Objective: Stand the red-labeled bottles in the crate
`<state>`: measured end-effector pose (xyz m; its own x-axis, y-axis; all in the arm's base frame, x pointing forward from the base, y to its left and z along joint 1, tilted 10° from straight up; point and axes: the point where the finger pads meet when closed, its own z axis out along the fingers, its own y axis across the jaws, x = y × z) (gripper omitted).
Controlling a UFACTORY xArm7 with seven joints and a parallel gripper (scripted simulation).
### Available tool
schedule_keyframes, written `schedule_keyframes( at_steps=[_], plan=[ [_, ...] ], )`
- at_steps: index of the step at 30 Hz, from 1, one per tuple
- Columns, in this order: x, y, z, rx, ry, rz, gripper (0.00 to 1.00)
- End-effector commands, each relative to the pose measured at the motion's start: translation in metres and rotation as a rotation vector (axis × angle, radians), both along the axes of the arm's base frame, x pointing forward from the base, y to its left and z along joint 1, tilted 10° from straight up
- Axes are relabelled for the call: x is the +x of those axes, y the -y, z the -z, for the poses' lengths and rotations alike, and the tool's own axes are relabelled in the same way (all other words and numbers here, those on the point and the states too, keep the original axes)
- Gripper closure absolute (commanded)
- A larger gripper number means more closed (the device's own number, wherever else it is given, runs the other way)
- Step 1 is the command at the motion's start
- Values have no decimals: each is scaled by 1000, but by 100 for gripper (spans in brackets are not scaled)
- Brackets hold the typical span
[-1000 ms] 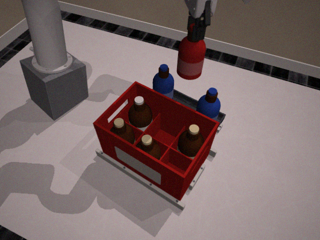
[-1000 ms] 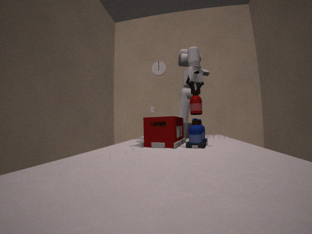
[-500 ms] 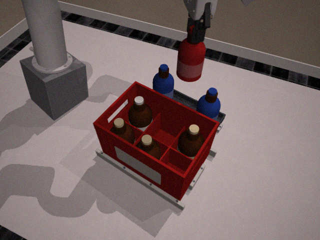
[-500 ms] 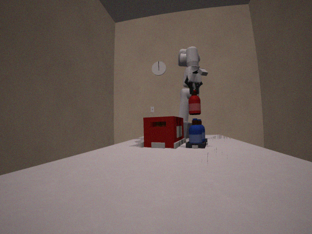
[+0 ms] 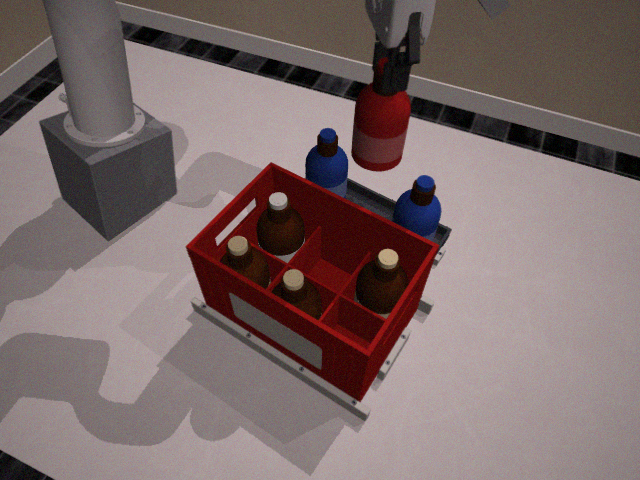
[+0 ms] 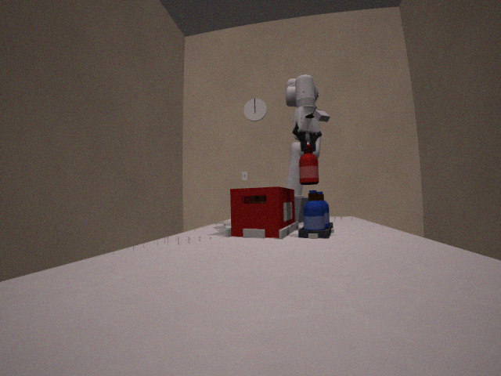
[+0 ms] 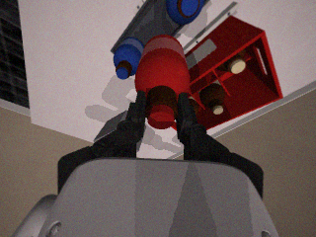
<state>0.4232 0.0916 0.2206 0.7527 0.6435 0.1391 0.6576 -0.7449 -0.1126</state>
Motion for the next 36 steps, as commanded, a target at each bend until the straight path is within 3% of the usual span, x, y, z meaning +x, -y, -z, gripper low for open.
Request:
schedule_keyframes(
  at_steps=[1,36],
  plan=[
    [4,7,-1,1,5,1,100],
    [26,65,9,1,5,1,100]
  ],
)
